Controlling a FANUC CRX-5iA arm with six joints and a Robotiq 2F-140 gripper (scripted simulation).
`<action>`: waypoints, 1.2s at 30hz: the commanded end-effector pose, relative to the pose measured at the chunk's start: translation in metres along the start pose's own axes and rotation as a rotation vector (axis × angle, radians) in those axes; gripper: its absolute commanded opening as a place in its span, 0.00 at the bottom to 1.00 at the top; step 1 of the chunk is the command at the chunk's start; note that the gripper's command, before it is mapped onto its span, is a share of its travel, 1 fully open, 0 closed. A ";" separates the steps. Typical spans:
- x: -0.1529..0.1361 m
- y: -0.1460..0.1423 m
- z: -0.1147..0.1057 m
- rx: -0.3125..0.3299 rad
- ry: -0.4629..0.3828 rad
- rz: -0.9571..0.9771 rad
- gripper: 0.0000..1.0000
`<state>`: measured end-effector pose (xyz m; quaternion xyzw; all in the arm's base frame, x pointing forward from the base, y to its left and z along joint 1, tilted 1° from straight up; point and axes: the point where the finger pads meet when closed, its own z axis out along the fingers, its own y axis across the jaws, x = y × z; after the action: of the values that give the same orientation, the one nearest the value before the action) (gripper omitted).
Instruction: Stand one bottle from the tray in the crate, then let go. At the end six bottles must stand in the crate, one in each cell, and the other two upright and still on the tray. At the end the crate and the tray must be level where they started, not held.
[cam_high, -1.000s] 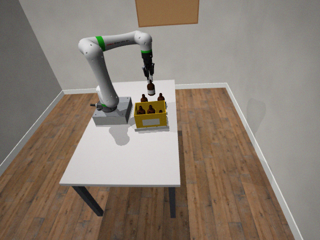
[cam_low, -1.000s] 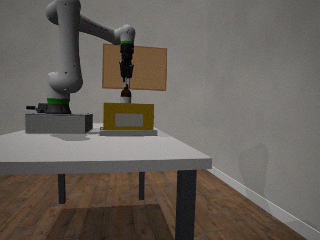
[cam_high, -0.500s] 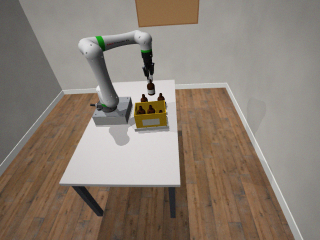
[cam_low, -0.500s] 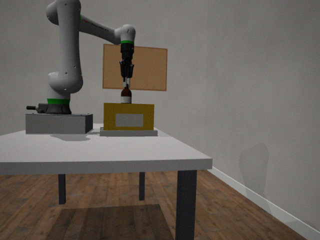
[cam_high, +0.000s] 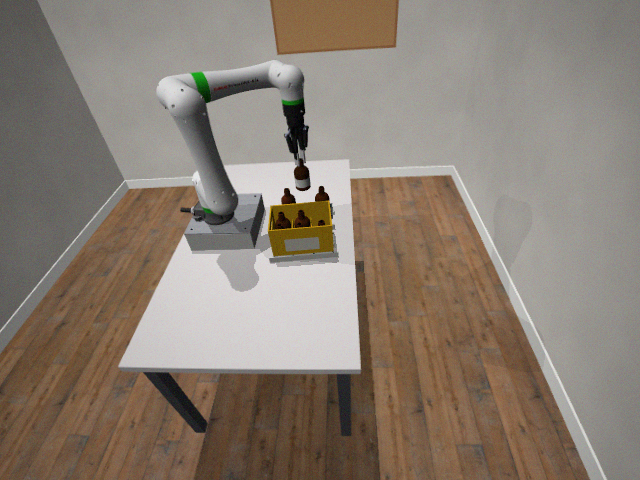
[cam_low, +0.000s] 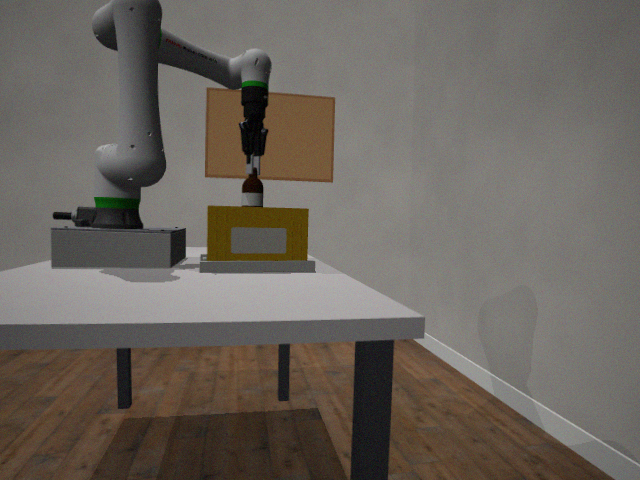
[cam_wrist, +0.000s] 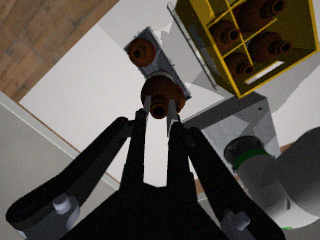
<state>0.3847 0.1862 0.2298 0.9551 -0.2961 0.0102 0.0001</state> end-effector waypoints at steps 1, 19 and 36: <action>0.000 0.000 0.000 0.000 0.000 0.000 0.00; 0.000 0.000 0.000 0.000 0.000 0.000 0.00; 0.000 0.000 -0.010 0.000 0.000 0.000 0.00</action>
<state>0.3846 0.1863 0.2366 0.9551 -0.2961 0.0102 0.0001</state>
